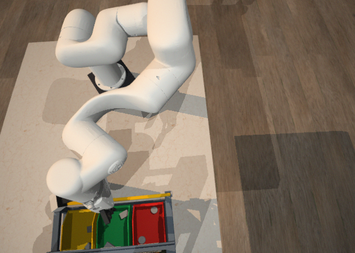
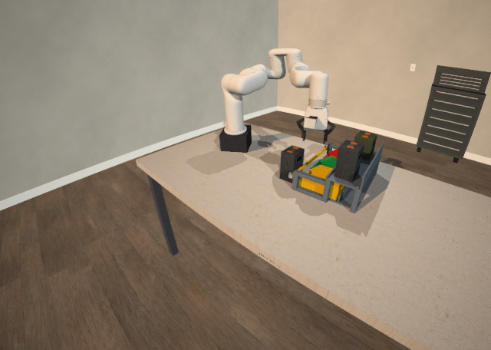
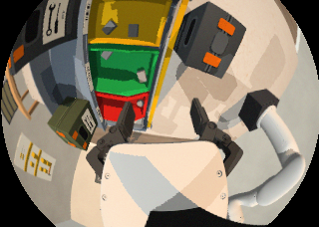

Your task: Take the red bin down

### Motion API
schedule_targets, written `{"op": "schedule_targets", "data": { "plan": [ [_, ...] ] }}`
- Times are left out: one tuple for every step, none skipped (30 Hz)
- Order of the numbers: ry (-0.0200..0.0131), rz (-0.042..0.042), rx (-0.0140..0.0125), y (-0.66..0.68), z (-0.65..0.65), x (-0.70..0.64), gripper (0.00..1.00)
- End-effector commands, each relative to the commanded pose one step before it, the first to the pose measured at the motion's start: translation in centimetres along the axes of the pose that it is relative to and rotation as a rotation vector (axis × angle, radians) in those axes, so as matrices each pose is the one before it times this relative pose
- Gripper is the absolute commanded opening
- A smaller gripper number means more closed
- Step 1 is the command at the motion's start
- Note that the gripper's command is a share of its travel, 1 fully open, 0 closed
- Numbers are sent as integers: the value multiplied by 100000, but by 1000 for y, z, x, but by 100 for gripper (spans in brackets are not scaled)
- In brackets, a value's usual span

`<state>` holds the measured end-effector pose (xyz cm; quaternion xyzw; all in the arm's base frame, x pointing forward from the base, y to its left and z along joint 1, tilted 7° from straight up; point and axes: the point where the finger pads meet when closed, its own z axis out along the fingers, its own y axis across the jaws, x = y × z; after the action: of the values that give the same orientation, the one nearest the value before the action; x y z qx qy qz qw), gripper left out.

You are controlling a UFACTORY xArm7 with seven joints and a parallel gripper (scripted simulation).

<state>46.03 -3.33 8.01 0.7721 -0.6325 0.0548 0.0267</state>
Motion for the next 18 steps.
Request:
{"op": "schedule_targets", "data": {
  "plan": [
    [146, 14708, 282, -93, -167, 35, 100],
    [32, 5200, -43, 1, 0, 0, 100],
    [32, 5200, -43, 1, 0, 0, 100],
    [0, 0, 0, 0, 0, 0, 100],
    [0, 0, 0, 0, 0, 0, 100],
    [0, 0, 0, 0, 0, 0, 100],
    [0, 0, 0, 0, 0, 0, 100],
    [0, 0, 0, 0, 0, 0, 100],
    [0, 0, 0, 0, 0, 0, 100],
    [0, 0, 0, 0, 0, 0, 100],
    [0, 0, 0, 0, 0, 0, 100],
    [0, 0, 0, 0, 0, 0, 100],
    [0, 0, 0, 0, 0, 0, 100],
    [0, 0, 0, 0, 0, 0, 100],
    [0, 0, 0, 0, 0, 0, 100],
    [-76, 412, 58, -1, 0, -3, 100],
    [27, 1174, -25, 0, 0, 0, 100],
    [27, 1174, -25, 0, 0, 0, 100]
  ]
}}
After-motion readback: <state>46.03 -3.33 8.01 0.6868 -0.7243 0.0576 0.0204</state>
